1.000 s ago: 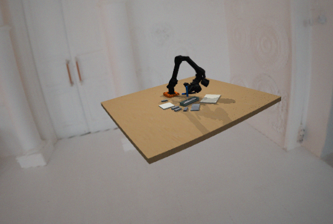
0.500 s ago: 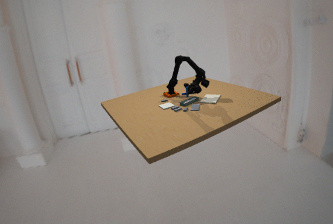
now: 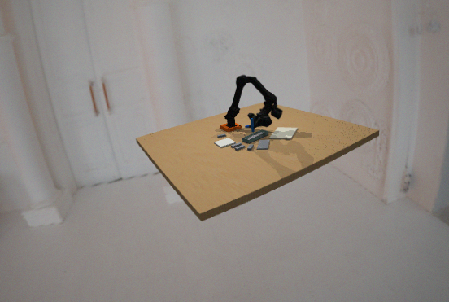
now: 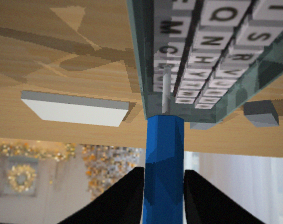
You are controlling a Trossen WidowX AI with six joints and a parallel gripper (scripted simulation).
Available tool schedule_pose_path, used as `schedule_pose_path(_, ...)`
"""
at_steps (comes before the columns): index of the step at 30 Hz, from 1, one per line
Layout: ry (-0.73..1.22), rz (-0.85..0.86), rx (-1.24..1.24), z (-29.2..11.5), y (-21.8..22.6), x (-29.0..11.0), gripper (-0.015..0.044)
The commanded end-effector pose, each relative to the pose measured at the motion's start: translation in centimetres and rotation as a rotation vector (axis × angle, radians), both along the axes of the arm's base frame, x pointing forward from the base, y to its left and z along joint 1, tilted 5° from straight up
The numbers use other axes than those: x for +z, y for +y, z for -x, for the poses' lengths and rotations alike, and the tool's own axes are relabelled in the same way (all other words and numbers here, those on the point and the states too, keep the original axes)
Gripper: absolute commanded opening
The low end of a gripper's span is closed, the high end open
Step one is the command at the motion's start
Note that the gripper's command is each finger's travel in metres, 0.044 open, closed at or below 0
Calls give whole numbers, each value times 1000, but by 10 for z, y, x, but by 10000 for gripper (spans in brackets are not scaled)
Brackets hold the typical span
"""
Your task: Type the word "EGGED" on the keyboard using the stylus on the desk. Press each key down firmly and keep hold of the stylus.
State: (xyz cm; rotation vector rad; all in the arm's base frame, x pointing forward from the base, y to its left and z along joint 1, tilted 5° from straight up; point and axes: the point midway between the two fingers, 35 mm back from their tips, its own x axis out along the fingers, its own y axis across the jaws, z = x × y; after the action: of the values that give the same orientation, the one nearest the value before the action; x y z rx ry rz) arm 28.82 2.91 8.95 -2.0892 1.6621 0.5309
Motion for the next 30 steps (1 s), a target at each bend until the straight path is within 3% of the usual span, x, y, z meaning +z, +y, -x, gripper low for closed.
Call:
schedule_pose_path(1, -2, -3, -3, 0, 0, -3, 81)
schedule_pose_path(16, -2, -3, -3, 0, 0, -2, 81)
schedule_pose_path(24, -2, -3, -3, 3, -2, 32, 81)
schedule_pose_path(30, -6, -5, -2, 2, -2, 31, 84)
